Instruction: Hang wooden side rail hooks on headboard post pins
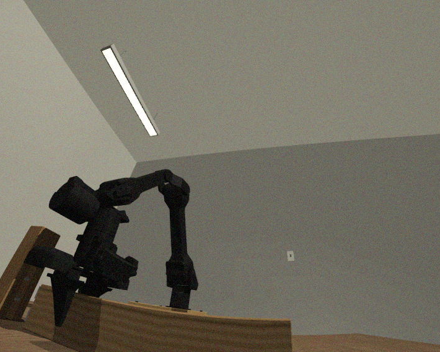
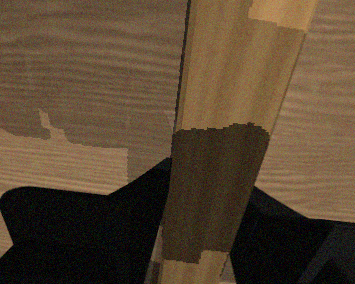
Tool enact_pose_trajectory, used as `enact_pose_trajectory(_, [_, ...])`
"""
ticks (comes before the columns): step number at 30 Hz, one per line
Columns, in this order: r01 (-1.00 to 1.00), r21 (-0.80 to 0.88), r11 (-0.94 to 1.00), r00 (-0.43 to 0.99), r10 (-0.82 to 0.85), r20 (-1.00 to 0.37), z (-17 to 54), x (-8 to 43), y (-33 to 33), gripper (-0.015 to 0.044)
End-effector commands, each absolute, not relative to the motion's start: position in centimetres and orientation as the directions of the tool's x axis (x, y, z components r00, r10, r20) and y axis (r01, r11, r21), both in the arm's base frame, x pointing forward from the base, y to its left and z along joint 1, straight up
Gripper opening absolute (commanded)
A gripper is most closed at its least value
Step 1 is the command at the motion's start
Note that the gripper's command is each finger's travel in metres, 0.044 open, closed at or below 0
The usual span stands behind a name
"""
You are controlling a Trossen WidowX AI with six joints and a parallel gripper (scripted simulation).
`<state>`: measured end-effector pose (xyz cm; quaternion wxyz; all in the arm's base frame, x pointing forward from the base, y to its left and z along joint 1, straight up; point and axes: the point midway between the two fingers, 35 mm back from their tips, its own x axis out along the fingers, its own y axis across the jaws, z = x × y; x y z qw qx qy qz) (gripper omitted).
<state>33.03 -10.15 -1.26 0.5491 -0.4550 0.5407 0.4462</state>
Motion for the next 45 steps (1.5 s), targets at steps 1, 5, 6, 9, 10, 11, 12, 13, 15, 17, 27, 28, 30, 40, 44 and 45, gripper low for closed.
enact_pose_trajectory(1, [-0.984, -0.030, 0.178, 0.030, -0.006, -1.000, -0.69, 33.29, -10.21, 0.0000])
enact_pose_trajectory(5, [-0.984, -0.030, 0.178, 0.030, -0.006, -1.000, -0.62, 33.29, -10.21, 0.0000])
enact_pose_trajectory(6, [-0.984, -0.030, 0.178, 0.030, -0.006, -1.000, -0.60, 33.29, -10.21, 0.0000])
enact_pose_trajectory(9, [-0.984, -0.030, 0.178, 0.030, -0.006, -1.000, -0.55, 33.28, -10.21, 0.0000])
enact_pose_trajectory(10, [-0.984, -0.030, 0.178, 0.030, -0.006, -1.000, -0.54, 33.28, -10.21, 0.0000])
enact_pose_trajectory(11, [-0.984, -0.030, 0.178, 0.030, -0.006, -1.000, -0.52, 33.28, -10.21, 0.0000])
enact_pose_trajectory(12, [-0.984, -0.030, 0.178, 0.030, -0.006, -1.000, -0.50, 33.28, -10.21, 0.0000])
enact_pose_trajectory(13, [-0.984, -0.030, 0.178, 0.030, -0.006, -1.000, -0.49, 33.28, -10.21, 0.0000])
enact_pose_trajectory(15, [-0.984, -0.030, 0.178, 0.030, -0.006, -1.000, -0.45, 33.28, -10.21, 0.0000])
enact_pose_trajectory(17, [-0.984, -0.030, 0.178, 0.030, -0.006, -1.000, -0.42, 33.28, -10.21, 0.0000])
enact_pose_trajectory(27, [-0.984, -0.030, 0.178, 0.030, -0.006, -1.000, -0.25, 33.28, -10.21, 0.0000])
enact_pose_trajectory(28, [-0.984, -0.030, 0.178, 0.030, -0.006, -1.000, -0.24, 33.28, -10.21, 0.0000])
enact_pose_trajectory(30, [-0.984, -0.030, 0.178, 0.030, -0.006, -1.000, -0.20, 33.28, -10.21, 0.0000])
enact_pose_trajectory(40, [-0.984, -0.030, 0.178, 0.030, -0.006, -1.000, -0.03, 33.27, -10.21, 0.0000])
enact_pose_trajectory(44, [-0.984, -0.030, 0.178, 0.030, -0.006, -1.000, 0.03, 33.27, -10.21, 0.0000])
enact_pose_trajectory(45, [-0.984, -0.030, 0.178, 0.030, -0.006, -1.000, 0.05, 33.27, -10.21, 0.0000])
